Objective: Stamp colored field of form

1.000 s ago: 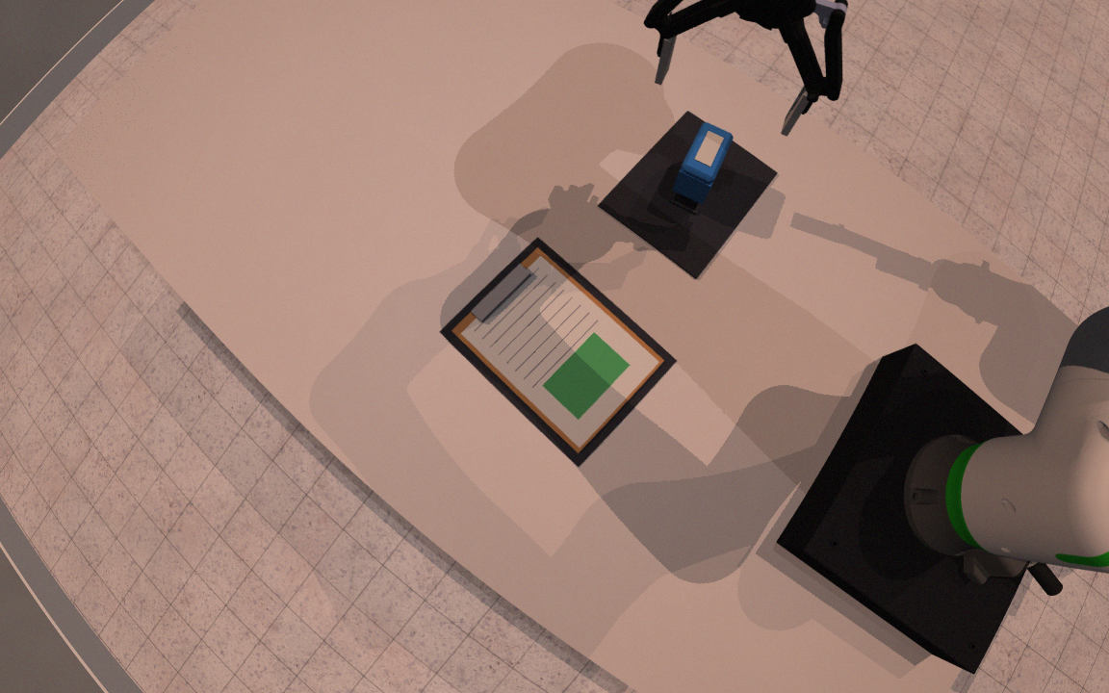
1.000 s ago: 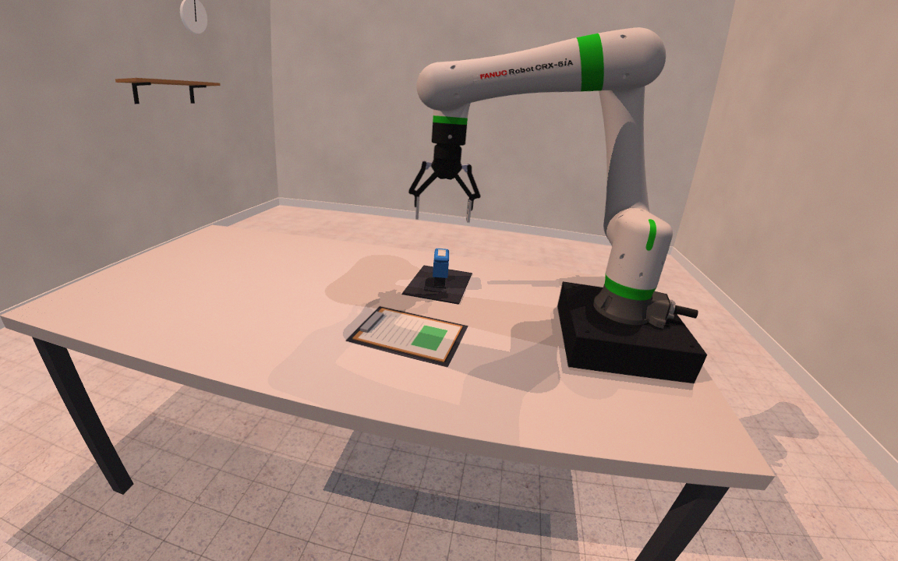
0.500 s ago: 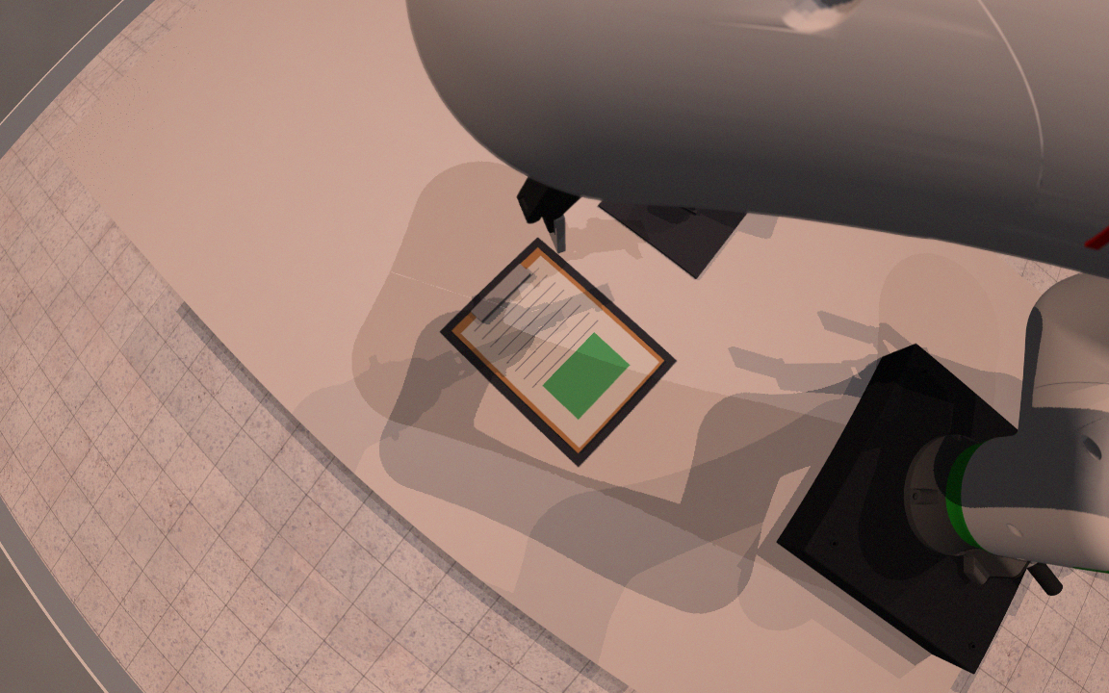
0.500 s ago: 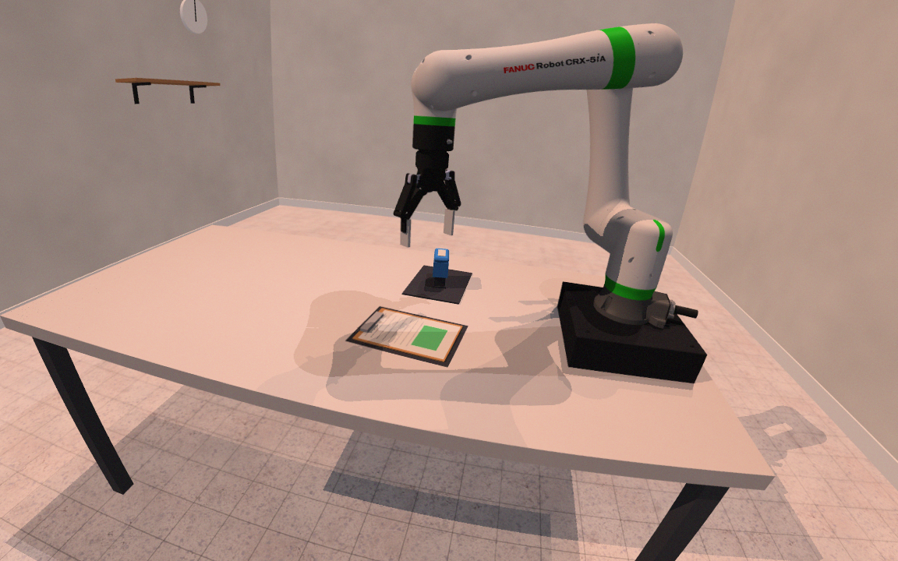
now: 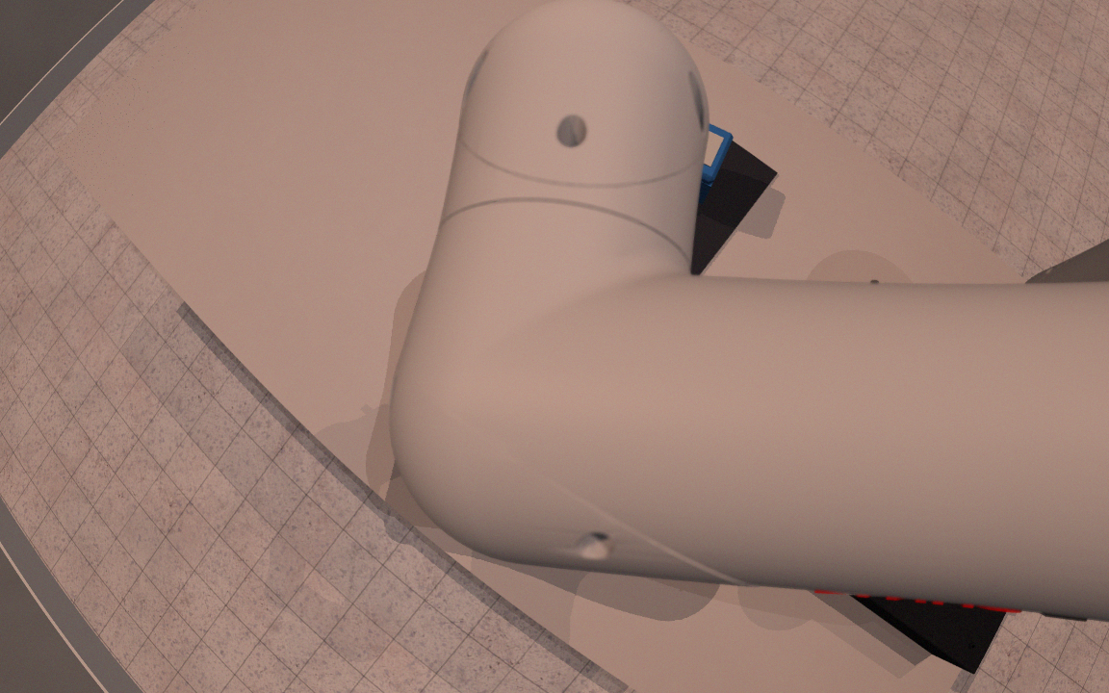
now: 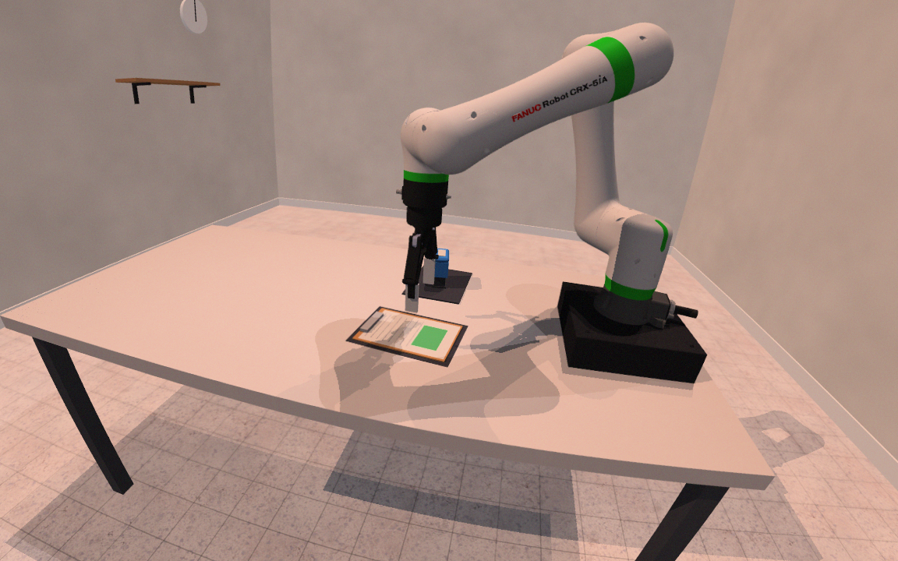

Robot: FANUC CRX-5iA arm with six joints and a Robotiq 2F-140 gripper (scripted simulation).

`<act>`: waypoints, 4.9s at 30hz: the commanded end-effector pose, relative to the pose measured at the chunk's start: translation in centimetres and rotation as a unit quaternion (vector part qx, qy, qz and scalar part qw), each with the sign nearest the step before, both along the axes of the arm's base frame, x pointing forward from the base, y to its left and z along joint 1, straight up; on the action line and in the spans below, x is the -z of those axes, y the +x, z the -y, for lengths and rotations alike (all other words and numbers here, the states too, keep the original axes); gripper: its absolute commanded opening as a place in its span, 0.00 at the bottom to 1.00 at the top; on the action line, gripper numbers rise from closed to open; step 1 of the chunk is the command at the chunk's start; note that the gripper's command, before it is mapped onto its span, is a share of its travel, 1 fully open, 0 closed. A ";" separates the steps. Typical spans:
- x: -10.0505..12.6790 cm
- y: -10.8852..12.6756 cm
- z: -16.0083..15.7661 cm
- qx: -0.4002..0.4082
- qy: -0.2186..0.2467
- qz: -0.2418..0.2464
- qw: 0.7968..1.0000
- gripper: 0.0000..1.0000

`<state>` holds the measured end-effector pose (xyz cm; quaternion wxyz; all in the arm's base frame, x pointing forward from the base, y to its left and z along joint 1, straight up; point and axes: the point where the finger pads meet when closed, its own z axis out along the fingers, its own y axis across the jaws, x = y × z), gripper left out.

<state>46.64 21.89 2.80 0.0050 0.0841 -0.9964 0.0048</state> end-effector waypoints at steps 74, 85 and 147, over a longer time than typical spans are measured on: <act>-10.7 0.6 -0.5 0.539 0.008 0.004 0.842 1.00; -10.6 0.8 0.1 0.634 -0.002 0.008 0.773 0.51; -1.4 6.5 29.1 0.634 -0.002 0.008 0.773 0.51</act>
